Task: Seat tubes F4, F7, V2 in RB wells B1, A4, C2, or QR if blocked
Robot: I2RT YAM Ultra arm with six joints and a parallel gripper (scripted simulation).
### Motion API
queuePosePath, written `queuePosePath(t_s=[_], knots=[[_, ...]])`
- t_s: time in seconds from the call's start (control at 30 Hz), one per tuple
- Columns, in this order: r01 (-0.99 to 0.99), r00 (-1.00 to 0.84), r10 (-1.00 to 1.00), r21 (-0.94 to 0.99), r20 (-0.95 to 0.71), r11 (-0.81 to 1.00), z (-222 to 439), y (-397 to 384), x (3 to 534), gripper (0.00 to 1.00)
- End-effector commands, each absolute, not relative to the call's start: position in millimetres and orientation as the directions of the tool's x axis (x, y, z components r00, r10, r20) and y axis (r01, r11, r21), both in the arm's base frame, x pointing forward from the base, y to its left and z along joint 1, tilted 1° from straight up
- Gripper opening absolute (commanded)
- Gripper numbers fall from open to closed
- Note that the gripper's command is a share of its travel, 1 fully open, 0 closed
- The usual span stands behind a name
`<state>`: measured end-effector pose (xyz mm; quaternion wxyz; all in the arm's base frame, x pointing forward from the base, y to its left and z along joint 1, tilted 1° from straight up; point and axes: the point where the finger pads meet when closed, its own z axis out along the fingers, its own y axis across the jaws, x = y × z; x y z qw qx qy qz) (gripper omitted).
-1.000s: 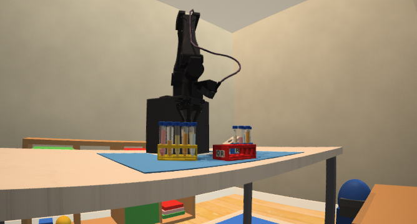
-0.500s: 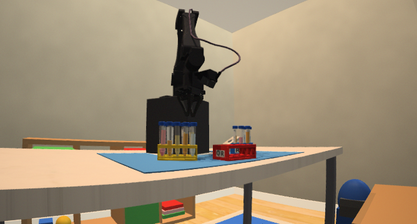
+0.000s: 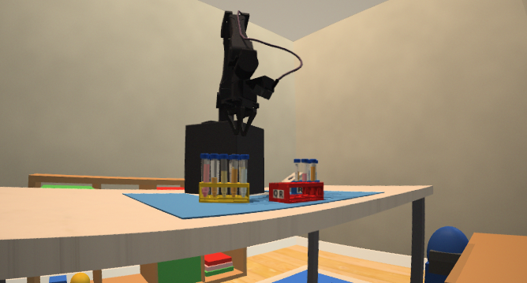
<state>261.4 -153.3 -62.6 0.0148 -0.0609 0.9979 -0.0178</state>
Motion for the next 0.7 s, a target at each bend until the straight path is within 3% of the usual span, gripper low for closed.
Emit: queuePosePath(t_s=[0.0, 0.5, 0.67], knots=[[-0.120, -0.993, -0.121, -0.026, -0.013, 0.992, -58, -152, 258, 0.30], [0.305, -0.952, 0.305, -0.025, -0.014, 0.952, -60, -65, 290, 0.30], [0.305, -0.952, 0.305, -0.025, -0.015, 0.952, -61, -39, 298, 0.30]])
